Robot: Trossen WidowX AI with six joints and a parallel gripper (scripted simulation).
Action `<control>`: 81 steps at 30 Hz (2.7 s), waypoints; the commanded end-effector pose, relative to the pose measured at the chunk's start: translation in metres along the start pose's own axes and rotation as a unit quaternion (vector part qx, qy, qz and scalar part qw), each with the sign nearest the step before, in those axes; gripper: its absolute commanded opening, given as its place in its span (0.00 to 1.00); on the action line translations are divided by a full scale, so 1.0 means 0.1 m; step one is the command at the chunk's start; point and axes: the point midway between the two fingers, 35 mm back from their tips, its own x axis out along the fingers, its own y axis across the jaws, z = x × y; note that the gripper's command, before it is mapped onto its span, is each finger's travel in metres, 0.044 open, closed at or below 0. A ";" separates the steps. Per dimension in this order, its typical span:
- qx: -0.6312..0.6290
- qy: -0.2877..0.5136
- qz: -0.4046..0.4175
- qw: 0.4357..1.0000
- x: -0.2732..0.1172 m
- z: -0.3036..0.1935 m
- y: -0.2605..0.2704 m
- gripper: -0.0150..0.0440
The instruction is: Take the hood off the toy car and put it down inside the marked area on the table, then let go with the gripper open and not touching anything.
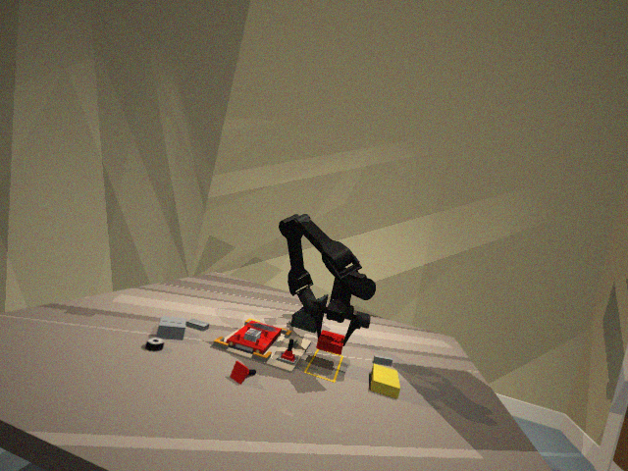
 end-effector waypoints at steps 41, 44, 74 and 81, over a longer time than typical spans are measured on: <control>-0.003 -0.001 -0.005 1.000 0.34 -0.03 -0.03 0.25; -0.003 -0.001 -0.005 1.000 0.35 -0.03 -0.03 0.25; -0.003 -0.001 -0.005 1.000 0.48 -0.03 -0.03 0.25; -0.003 -0.001 -0.005 1.000 0.52 -0.03 -0.03 0.25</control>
